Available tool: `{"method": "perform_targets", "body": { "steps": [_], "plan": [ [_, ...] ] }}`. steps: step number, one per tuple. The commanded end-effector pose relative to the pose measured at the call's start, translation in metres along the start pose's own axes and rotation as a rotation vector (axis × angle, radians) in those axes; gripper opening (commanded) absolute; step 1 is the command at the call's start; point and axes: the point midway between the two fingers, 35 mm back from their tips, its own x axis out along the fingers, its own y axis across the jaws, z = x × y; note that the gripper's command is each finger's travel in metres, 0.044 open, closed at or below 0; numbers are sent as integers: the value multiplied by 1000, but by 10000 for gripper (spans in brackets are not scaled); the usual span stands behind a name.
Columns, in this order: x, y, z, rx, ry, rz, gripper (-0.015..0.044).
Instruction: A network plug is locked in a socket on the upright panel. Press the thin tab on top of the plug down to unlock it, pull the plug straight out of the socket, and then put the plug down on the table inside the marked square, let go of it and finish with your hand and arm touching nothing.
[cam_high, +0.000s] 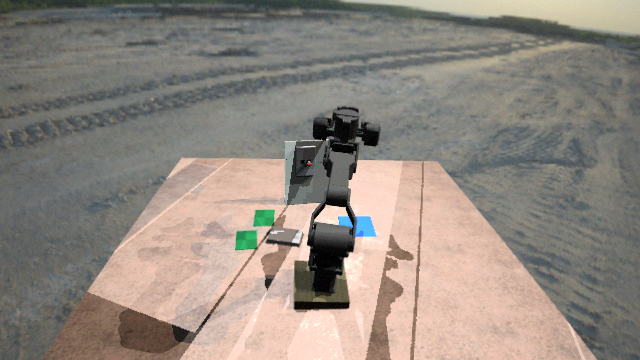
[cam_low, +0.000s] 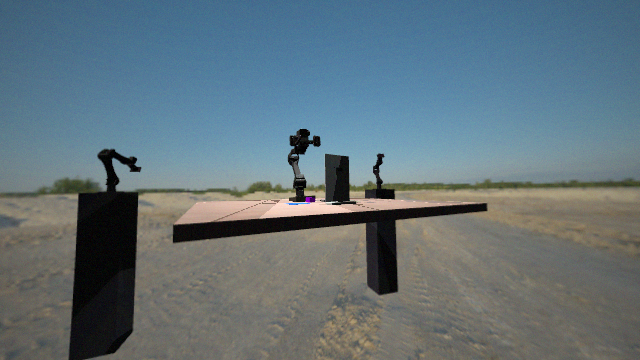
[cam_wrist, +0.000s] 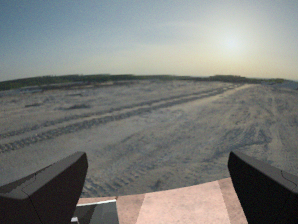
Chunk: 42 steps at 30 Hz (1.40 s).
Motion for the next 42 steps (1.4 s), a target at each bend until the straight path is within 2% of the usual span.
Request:
{"method": "perform_targets", "body": {
  "steps": [1,9,10,26,42],
  "plan": [
    [0,0,-1,6,1,2,374],
    [11,12,-38,256,40,100,164],
    [12,13,-43,290,48,113,156],
    [5,36,-123,849,230,283,156],
    [-36,58,-187,1404,516,369,156]
  ]
}}
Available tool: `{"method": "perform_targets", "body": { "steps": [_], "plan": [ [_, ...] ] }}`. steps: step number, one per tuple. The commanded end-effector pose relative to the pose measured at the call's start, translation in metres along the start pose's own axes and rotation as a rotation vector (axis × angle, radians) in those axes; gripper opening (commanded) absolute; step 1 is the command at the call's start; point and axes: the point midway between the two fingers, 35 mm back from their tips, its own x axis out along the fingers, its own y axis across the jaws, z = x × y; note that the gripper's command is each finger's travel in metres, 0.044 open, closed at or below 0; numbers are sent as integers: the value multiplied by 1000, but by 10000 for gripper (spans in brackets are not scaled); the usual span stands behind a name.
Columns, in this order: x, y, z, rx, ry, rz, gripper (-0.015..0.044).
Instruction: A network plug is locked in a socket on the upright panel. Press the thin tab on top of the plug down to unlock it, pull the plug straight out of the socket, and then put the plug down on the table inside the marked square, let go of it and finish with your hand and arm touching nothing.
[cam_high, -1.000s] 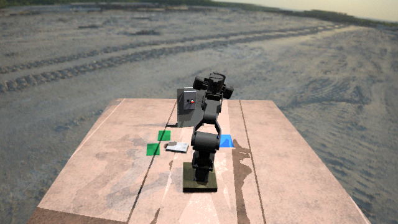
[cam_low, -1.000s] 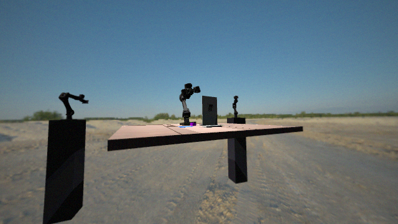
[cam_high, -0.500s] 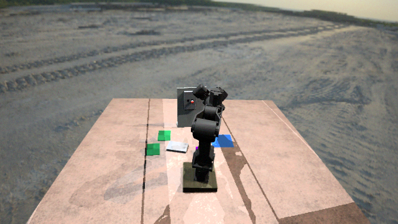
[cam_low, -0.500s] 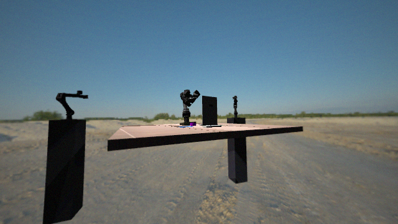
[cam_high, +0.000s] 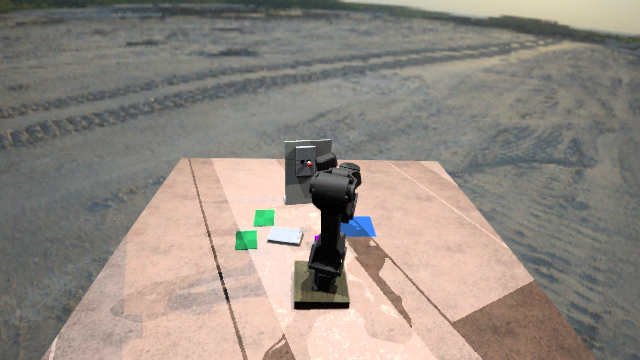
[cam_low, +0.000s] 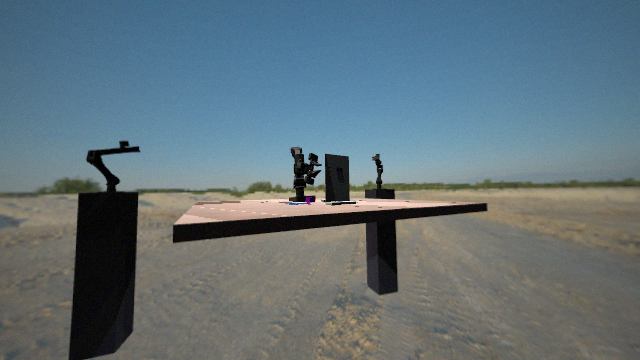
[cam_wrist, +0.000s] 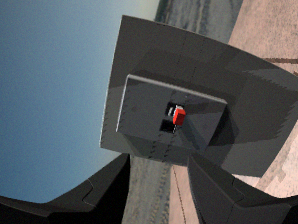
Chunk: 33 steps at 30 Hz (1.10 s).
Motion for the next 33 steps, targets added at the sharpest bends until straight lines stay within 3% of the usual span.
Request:
{"method": "perform_targets", "body": {
  "steps": [1,11,33],
  "plan": [
    [-8,-12,-14,155,57,2,156],
    [-11,-18,-23,247,92,-1,156],
    [49,-21,-13,246,92,3,156]
  ]
}}
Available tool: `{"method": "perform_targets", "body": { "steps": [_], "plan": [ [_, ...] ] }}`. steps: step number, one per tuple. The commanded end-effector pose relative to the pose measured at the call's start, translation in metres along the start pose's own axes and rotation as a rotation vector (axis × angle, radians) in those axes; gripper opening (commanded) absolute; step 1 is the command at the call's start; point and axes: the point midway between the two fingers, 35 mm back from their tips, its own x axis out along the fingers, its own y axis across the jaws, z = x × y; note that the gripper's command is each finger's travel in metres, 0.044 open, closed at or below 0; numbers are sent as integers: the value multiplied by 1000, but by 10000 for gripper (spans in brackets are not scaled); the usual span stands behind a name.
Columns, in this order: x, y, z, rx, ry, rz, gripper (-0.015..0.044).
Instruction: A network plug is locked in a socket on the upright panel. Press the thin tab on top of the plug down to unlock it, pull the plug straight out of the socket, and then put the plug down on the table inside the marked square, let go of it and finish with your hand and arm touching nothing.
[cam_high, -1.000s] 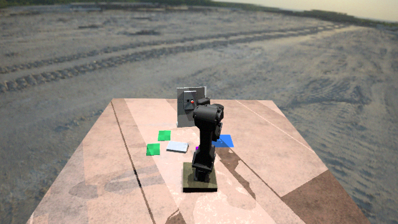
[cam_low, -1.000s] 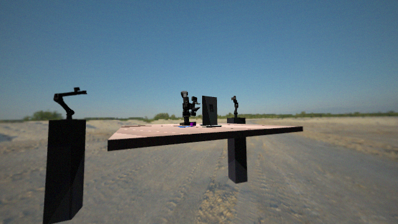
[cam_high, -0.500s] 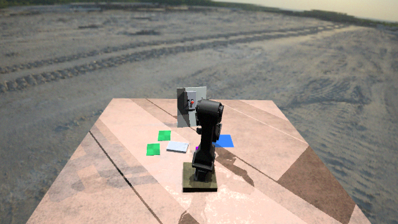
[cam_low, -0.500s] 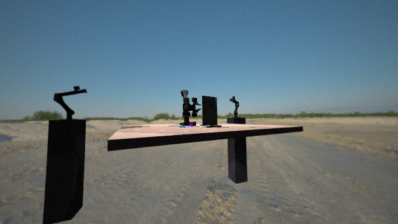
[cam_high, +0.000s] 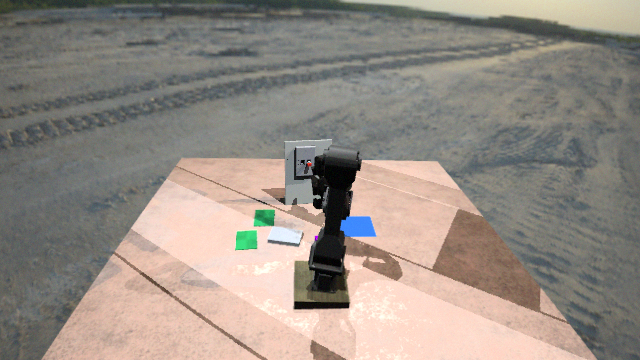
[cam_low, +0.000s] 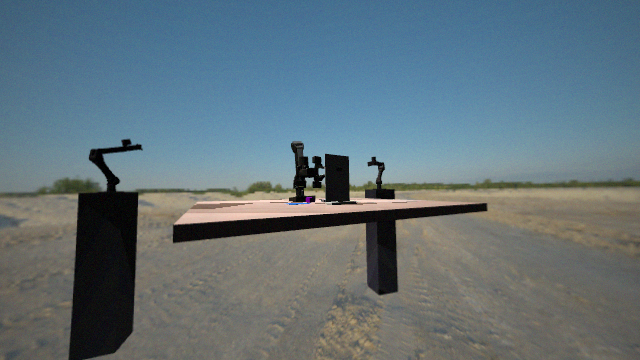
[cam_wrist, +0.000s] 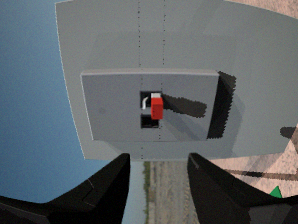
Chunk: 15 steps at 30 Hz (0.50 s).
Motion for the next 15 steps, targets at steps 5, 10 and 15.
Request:
{"method": "perform_targets", "body": {
  "steps": [5,10,15],
  "plan": [
    [13,2,4,2,-1,5,156],
    [20,3,6,1,-1,6,156],
    [28,3,8,0,0,6,156]
  ]
}}
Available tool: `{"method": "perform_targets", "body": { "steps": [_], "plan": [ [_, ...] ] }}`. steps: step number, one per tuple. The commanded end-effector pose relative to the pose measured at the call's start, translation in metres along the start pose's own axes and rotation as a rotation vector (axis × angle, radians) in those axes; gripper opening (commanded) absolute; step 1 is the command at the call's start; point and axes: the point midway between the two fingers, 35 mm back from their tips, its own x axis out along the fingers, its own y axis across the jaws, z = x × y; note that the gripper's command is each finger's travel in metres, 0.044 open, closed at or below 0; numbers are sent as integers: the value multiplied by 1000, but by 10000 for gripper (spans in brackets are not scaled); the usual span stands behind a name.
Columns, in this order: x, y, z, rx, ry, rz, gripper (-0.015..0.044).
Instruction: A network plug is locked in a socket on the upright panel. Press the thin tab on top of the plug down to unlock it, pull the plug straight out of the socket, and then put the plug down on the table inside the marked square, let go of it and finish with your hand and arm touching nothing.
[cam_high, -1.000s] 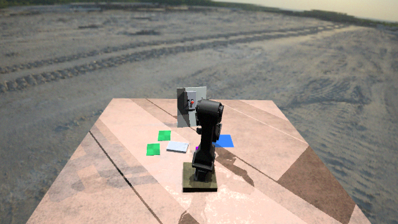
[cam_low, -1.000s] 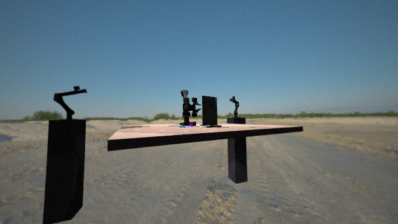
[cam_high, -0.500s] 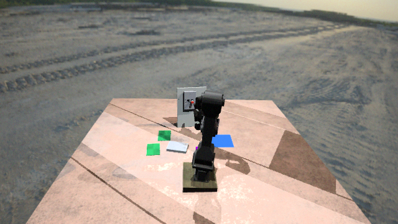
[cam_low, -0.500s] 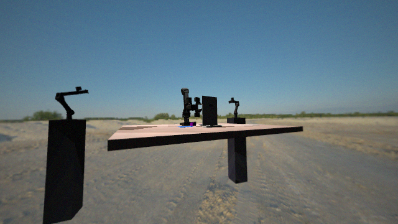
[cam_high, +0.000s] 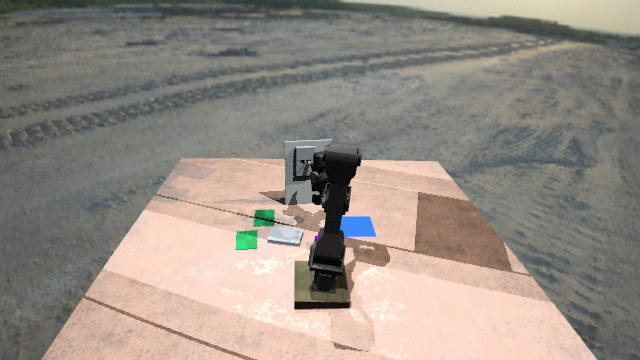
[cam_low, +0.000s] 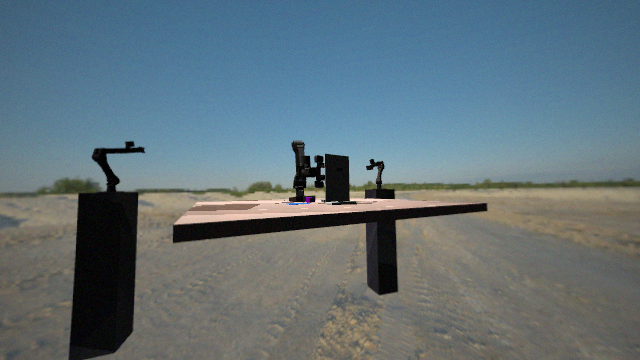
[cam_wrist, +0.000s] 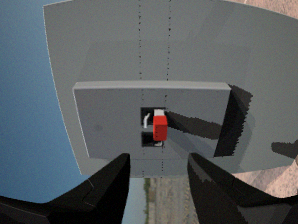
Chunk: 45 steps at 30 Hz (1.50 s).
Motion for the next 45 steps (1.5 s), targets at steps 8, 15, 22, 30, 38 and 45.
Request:
{"method": "perform_targets", "body": {
  "steps": [8,15,22,30,38,45],
  "plan": [
    [18,1,4,2,0,4,156],
    [30,1,7,3,0,5,156],
    [38,1,9,3,0,6,156],
    [38,1,9,3,0,6,83],
    [38,1,9,3,0,6,30],
    [38,1,9,3,0,6,0]
  ]
}}
